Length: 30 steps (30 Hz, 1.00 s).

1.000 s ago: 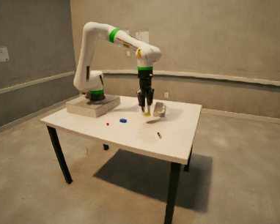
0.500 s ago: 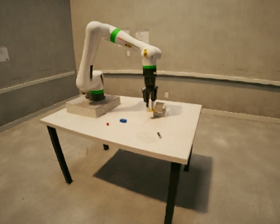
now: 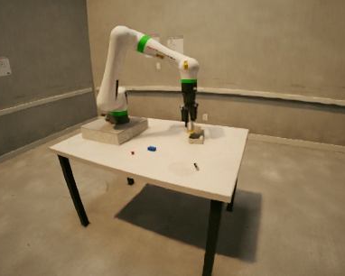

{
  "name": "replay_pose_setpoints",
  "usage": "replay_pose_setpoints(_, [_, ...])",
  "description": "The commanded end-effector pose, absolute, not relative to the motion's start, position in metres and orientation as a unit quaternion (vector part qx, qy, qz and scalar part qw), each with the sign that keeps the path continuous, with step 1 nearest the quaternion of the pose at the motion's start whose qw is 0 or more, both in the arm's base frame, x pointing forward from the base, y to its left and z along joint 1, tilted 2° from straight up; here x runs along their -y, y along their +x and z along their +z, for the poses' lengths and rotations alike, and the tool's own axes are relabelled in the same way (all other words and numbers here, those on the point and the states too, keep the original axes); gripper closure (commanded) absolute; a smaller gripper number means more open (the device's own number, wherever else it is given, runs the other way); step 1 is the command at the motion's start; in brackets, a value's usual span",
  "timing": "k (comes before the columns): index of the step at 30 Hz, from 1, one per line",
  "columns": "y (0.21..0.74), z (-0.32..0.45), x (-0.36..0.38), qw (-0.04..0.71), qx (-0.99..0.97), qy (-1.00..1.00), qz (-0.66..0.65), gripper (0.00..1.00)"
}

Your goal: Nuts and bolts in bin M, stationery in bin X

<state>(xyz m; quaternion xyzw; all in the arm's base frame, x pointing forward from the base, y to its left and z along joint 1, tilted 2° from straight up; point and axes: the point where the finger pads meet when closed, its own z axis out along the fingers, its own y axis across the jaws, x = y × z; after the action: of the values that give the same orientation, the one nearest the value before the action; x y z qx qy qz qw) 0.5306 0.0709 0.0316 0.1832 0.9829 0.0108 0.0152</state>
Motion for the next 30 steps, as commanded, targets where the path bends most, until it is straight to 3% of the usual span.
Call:
replay_pose_setpoints(1, [0.529, 0.032, -0.083, 0.016, -0.983, 0.184, 0.011, 0.71])
replay_pose_setpoints(15, [0.517, 0.033, -0.158, 0.016, -0.983, 0.184, 0.011, 0.71])
replay_pose_setpoints(30, [0.505, 0.033, -0.235, 0.019, -0.994, -0.103, 0.005, 0.71])
